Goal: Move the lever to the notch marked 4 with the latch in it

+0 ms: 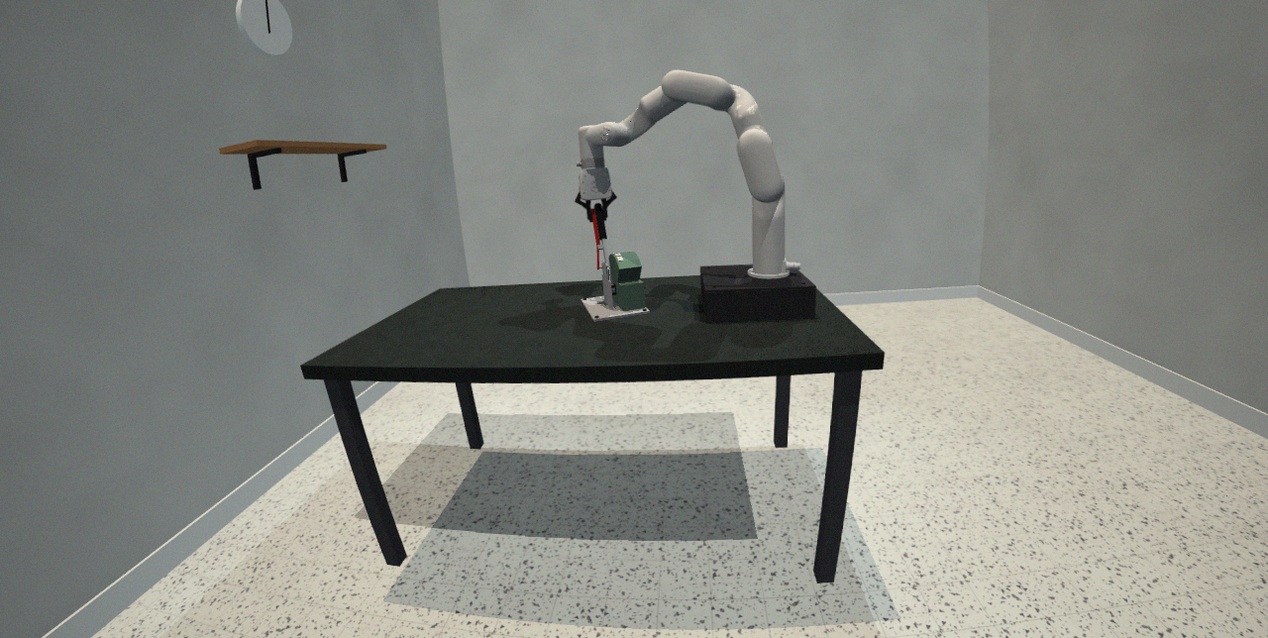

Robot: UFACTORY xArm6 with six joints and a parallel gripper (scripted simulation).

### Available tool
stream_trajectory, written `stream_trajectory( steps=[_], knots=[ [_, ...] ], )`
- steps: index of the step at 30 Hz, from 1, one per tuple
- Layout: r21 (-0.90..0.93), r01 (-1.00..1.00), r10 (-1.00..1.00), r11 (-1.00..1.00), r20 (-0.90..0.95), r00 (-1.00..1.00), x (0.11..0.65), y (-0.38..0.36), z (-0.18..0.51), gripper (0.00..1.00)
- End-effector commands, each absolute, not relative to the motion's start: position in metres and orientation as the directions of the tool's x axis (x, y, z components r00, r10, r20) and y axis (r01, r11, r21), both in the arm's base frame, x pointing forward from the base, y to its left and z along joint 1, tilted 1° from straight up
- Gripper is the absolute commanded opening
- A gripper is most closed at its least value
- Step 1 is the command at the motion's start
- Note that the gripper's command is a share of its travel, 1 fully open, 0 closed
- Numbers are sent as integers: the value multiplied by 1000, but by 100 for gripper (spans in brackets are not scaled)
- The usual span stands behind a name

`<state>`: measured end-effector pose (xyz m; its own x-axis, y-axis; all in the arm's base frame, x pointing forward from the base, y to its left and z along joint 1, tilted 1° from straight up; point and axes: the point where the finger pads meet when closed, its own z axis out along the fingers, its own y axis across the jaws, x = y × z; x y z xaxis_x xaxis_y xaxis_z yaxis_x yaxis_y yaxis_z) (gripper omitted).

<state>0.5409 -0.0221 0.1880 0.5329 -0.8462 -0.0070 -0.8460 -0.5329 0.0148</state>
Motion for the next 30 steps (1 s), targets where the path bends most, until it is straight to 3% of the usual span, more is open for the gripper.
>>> stream_trajectory(
  steps=[1,8,9,30],
  knots=[
    [11,-846,-846,-533,-4,533,542,-22,190,0],
    [11,-846,-846,-533,-4,533,542,-22,190,0],
    [11,-846,-846,-533,-4,533,542,-22,190,100],
    [11,-846,-846,-533,-4,533,542,-22,190,100]
  ],
)
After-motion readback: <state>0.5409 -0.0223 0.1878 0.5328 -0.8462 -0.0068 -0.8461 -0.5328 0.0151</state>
